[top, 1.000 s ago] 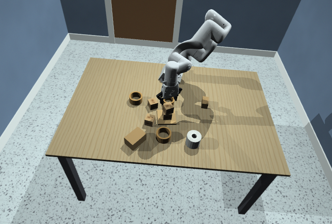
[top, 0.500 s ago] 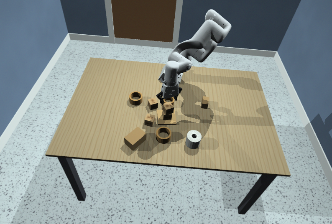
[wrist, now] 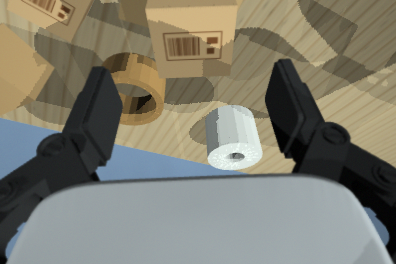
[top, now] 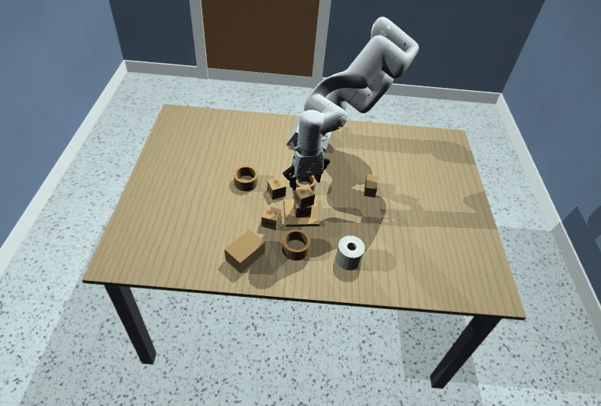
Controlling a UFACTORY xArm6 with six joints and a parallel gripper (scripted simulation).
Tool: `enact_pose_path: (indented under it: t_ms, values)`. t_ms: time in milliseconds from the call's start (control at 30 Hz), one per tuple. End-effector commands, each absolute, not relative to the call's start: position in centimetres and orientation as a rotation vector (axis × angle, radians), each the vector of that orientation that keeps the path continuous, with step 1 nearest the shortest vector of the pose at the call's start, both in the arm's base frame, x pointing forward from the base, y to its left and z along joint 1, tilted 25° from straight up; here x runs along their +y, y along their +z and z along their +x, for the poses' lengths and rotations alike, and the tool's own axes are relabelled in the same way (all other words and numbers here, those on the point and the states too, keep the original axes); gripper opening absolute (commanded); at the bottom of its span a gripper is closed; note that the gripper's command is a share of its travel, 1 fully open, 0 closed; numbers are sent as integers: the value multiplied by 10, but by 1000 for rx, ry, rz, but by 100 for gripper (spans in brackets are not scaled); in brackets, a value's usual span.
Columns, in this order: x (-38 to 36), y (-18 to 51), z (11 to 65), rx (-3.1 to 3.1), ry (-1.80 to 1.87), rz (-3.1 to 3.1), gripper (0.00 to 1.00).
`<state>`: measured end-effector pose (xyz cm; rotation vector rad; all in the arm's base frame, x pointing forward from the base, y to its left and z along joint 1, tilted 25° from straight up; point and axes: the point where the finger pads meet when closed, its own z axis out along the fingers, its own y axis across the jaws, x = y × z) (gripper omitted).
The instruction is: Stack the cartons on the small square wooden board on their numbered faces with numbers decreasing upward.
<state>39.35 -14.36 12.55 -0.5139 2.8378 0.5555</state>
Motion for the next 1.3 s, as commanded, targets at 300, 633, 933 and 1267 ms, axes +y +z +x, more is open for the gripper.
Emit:
enact_pose_path:
  t_ms: [300,633,933,1267]
  values:
    - [-145,127,394,2836,551,-514,100]
    - [-145,127,394,2836,551,-514,100]
    - [-145,127,394,2836,551,-514,100]
    - [-154,124,387,2888,574,-317,100]
